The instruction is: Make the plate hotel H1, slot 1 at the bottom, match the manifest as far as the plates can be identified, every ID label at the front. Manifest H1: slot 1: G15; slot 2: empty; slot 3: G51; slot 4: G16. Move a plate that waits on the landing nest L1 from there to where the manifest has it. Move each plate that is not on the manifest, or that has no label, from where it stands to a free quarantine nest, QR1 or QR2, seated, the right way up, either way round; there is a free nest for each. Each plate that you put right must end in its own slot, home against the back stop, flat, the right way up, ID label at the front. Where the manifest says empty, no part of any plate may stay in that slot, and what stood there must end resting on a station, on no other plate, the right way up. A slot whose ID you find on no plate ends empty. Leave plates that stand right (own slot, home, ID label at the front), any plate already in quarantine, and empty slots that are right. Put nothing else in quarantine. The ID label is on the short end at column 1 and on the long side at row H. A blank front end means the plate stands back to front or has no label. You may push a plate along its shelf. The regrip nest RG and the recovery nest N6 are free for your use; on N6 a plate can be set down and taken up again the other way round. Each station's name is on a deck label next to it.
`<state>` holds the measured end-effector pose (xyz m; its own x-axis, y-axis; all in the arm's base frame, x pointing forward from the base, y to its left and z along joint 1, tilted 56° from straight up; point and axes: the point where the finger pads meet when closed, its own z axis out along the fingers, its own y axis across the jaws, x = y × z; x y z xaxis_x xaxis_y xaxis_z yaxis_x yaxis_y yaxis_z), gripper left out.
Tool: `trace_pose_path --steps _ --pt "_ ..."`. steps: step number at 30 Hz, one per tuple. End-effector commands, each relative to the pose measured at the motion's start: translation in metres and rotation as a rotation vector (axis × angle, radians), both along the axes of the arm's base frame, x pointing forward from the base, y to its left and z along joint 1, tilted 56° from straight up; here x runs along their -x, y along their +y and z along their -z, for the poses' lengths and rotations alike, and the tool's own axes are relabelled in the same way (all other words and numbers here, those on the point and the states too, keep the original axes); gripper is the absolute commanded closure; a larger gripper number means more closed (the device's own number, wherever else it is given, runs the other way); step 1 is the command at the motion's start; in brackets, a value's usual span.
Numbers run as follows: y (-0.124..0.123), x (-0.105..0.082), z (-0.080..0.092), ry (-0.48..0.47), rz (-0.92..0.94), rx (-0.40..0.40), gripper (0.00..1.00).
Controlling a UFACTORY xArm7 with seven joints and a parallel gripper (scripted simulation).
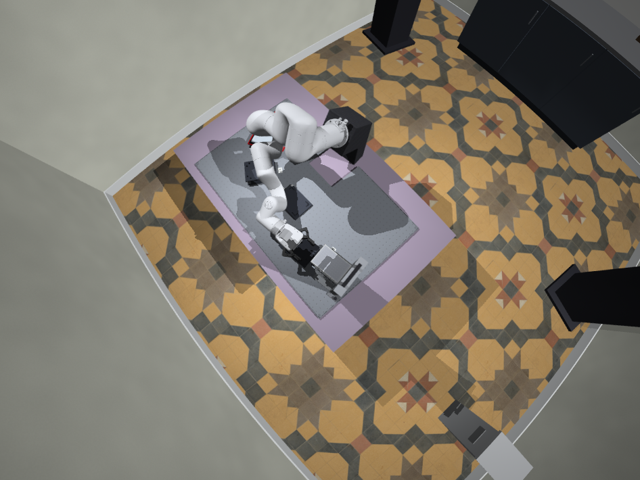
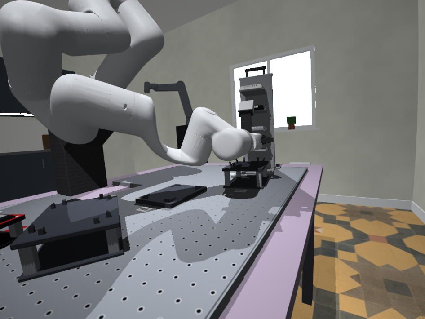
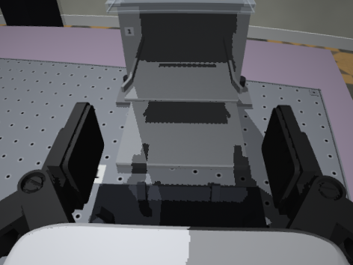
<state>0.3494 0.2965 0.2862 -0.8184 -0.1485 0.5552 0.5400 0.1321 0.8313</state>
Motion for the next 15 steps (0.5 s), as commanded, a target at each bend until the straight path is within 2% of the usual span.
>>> trace_pose_path --steps 1,15 --pt "0.001 -0.005 0.003 -0.002 -0.002 -0.001 0.00" --pt "0.031 0.001 0.003 -0.002 -0.002 -0.001 0.00"
